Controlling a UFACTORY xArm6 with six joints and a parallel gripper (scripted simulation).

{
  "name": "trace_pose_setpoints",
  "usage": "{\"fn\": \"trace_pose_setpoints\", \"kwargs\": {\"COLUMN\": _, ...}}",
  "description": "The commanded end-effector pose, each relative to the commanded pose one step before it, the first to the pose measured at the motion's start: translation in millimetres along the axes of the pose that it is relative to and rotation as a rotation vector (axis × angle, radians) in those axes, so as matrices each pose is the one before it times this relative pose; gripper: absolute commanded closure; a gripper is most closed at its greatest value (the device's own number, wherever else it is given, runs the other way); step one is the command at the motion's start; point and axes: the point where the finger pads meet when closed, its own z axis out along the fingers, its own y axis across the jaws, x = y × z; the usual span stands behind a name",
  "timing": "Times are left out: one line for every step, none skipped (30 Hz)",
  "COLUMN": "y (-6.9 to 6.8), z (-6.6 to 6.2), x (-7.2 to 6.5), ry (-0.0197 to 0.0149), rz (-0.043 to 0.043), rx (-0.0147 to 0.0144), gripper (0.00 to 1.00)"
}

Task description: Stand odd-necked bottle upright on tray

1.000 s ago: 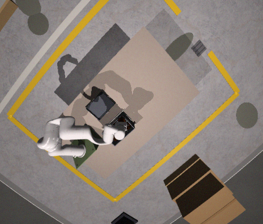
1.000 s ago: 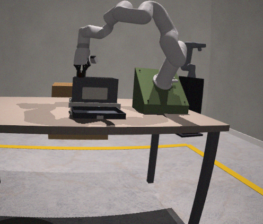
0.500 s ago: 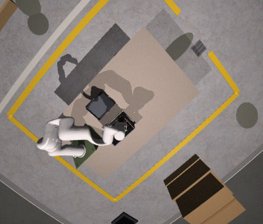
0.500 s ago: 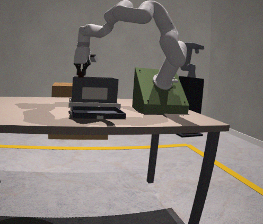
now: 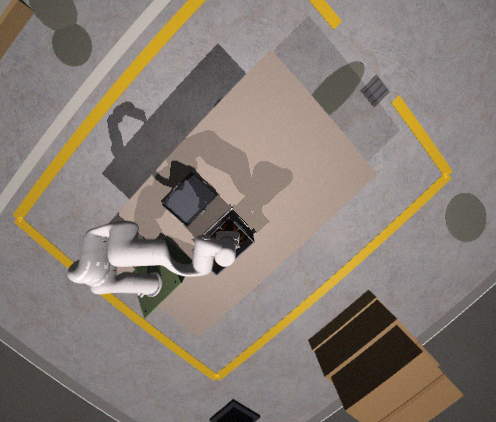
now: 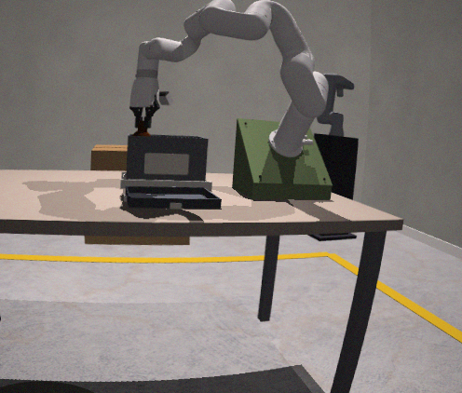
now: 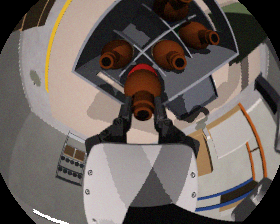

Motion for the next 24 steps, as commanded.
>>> {"fn": "trace_pose_setpoints", "kwargs": {"y": -1.01, "z": -6.57, "x": -0.8, "ry": -0.00141, "rz": -0.00131, "rx": 0.00434, "gripper": 1.0}}
{"fn": "trace_pose_setpoints", "kwargs": {"y": 0.0, "z": -1.09, "x": 0.0, "ry": 0.0, "rz": 0.0, "rx": 0.0, "gripper": 1.0}}
{"fn": "trace_pose_setpoints", "kwargs": {"y": 0.0, "z": -1.05, "x": 0.0, "ry": 0.0, "rz": 0.0, "rx": 0.0, "gripper": 1.0}}
{"fn": "trace_pose_setpoints", "kwargs": {"y": 0.0, "z": -1.01, "x": 0.0, "ry": 0.00001, "rz": 0.0, "rx": 0.0, "gripper": 1.0}}
{"fn": "trace_pose_setpoints", "kwargs": {"y": 0.0, "z": -0.96, "x": 0.0, "ry": -0.00001, "rz": 0.0, "rx": 0.0, "gripper": 1.0}}
{"fn": "trace_pose_setpoints", "kwargs": {"y": 0.0, "z": -0.91, "x": 0.0, "ry": 0.0, "rz": 0.0, "rx": 0.0, "gripper": 1.0}}
{"fn": "trace_pose_setpoints", "kwargs": {"y": 0.0, "z": -0.86, "x": 0.0, "ry": 0.0, "rz": 0.0, "rx": 0.0, "gripper": 1.0}}
{"fn": "trace_pose_setpoints", "kwargs": {"y": 0.0, "z": 0.0, "x": 0.0, "ry": 0.0, "rz": 0.0, "rx": 0.0, "gripper": 1.0}}
{"fn": "trace_pose_setpoints", "kwargs": {"y": 0.0, "z": 0.0, "x": 0.0, "ry": 0.0, "rz": 0.0, "rx": 0.0, "gripper": 1.0}}
{"fn": "trace_pose_setpoints", "kwargs": {"y": 0.0, "z": -0.8, "x": 0.0, "ry": 0.0, "rz": 0.0, "rx": 0.0, "gripper": 1.0}}
{"fn": "trace_pose_setpoints", "kwargs": {"y": 0.0, "z": -0.75, "x": 0.0, "ry": 0.00001, "rz": 0.0, "rx": 0.0, "gripper": 1.0}}
{"fn": "trace_pose_setpoints", "kwargs": {"y": 0.0, "z": -0.68, "x": 0.0, "ry": -0.00001, "rz": 0.0, "rx": 0.0, "gripper": 1.0}}
{"fn": "trace_pose_setpoints", "kwargs": {"y": 0.0, "z": -0.62, "x": 0.0, "ry": 0.0, "rz": 0.0, "rx": 0.0, "gripper": 1.0}}
{"fn": "trace_pose_setpoints", "kwargs": {"y": 0.0, "z": -0.56, "x": 0.0, "ry": 0.0, "rz": 0.0, "rx": 0.0, "gripper": 1.0}}
{"fn": "trace_pose_setpoints", "kwargs": {"y": 0.0, "z": -0.51, "x": 0.0, "ry": 0.0, "rz": 0.0, "rx": 0.0, "gripper": 1.0}}
{"fn": "trace_pose_setpoints", "kwargs": {"y": 0.0, "z": -0.45, "x": 0.0, "ry": 0.0, "rz": 0.0, "rx": 0.0, "gripper": 1.0}}
{"fn": "trace_pose_setpoints", "kwargs": {"y": 0.0, "z": -0.39, "x": 0.0, "ry": 0.0, "rz": 0.0, "rx": 0.0, "gripper": 1.0}}
{"fn": "trace_pose_setpoints", "kwargs": {"y": 0.0, "z": -0.33, "x": 0.0, "ry": 0.0, "rz": 0.0, "rx": 0.0, "gripper": 1.0}}
{"fn": "trace_pose_setpoints", "kwargs": {"y": 0.0, "z": -0.27, "x": 0.0, "ry": 0.0, "rz": 0.0, "rx": 0.0, "gripper": 1.0}}
{"fn": "trace_pose_setpoints", "kwargs": {"y": 0.0, "z": -0.22, "x": 0.0, "ry": 0.0, "rz": 0.0, "rx": 0.0, "gripper": 1.0}}
{"fn": "trace_pose_setpoints", "kwargs": {"y": 0.0, "z": -0.17, "x": 0.0, "ry": 0.0, "rz": 0.0, "rx": 0.0, "gripper": 1.0}}
{"fn": "trace_pose_setpoints", "kwargs": {"y": 0.0, "z": -0.13, "x": 0.0, "ry": 0.0, "rz": 0.0, "rx": 0.0, "gripper": 1.0}}
{"fn": "trace_pose_setpoints", "kwargs": {"y": 0.0, "z": -0.09, "x": 0.0, "ry": 0.0, "rz": 0.0, "rx": 0.0, "gripper": 1.0}}
{"fn": "trace_pose_setpoints", "kwargs": {"y": 0.0, "z": -0.06, "x": 0.0, "ry": 0.0, "rz": 0.0, "rx": 0.0, "gripper": 1.0}}
